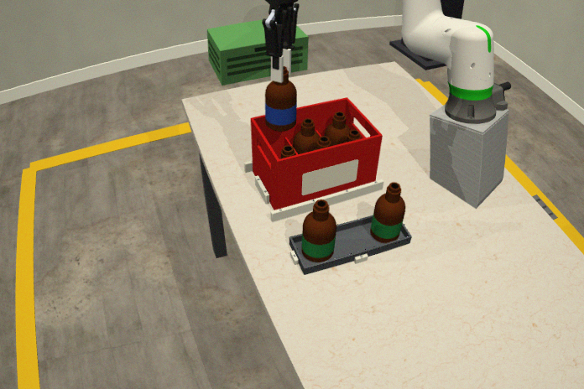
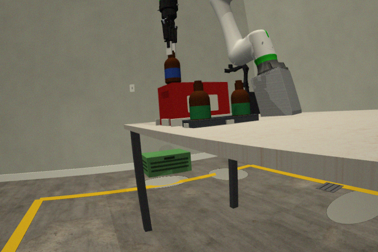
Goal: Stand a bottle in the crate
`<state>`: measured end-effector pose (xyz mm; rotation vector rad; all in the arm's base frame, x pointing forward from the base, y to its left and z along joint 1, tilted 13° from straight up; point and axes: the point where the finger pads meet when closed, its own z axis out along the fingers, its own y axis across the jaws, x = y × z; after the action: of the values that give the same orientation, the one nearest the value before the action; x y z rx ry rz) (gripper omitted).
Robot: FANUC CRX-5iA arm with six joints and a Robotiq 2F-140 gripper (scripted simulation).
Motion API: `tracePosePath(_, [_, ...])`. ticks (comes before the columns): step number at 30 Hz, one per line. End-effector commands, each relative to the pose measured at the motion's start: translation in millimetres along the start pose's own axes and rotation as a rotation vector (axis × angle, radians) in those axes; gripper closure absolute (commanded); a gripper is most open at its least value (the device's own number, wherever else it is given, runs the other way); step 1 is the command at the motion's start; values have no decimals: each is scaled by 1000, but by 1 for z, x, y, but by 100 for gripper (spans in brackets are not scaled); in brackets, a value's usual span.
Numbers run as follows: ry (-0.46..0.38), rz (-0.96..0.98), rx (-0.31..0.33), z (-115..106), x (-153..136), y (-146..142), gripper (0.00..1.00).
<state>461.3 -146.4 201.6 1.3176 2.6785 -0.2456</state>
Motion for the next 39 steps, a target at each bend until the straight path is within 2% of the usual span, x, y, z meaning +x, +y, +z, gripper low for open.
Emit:
tracePosePath(1, [0, 0, 0, 0, -4, -2, 100])
tracePosePath(39, [0, 0, 0, 0, -19, -9, 100])
